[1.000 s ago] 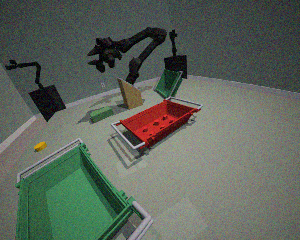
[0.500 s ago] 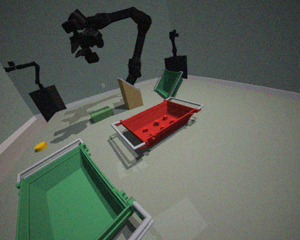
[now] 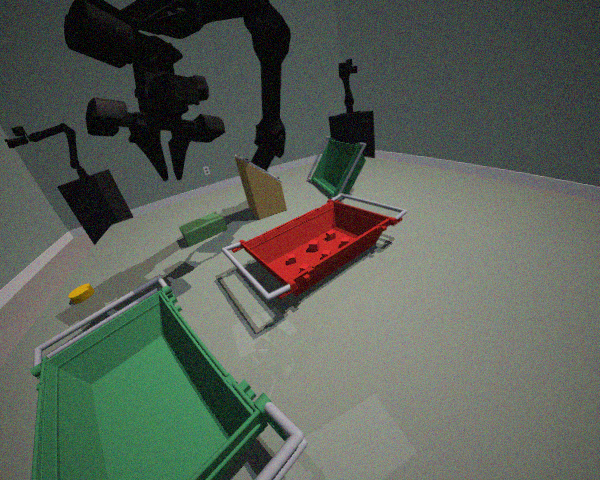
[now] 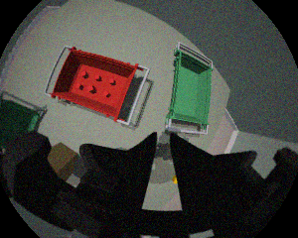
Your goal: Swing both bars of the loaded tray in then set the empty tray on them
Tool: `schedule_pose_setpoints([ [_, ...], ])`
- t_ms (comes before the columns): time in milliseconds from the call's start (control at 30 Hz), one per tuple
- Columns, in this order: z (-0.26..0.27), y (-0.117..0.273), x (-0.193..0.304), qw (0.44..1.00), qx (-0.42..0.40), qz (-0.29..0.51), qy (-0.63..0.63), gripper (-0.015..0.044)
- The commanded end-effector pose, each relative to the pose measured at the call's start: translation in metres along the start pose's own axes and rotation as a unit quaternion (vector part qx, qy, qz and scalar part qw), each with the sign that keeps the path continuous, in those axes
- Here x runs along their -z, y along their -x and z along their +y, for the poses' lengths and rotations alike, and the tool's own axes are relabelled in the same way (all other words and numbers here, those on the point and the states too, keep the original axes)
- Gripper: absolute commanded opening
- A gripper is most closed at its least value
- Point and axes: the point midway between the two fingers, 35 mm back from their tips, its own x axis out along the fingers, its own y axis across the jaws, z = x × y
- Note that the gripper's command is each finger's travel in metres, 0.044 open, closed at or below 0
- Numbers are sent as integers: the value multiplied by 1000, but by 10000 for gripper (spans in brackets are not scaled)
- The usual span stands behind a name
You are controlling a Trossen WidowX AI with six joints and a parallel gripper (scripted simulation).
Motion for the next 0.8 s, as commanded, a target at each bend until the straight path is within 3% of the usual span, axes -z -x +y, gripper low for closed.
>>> schedule_pose_setpoints([
  [0,9,-47,-27,996,-58,40,-58,83],
  [200,43,-124,-60,972,-132,123,-149,83],
  [567,45,-129,-60,971,-134,126,-152,83],
  [767,52,-152,-56,971,-134,126,-152,83],
])
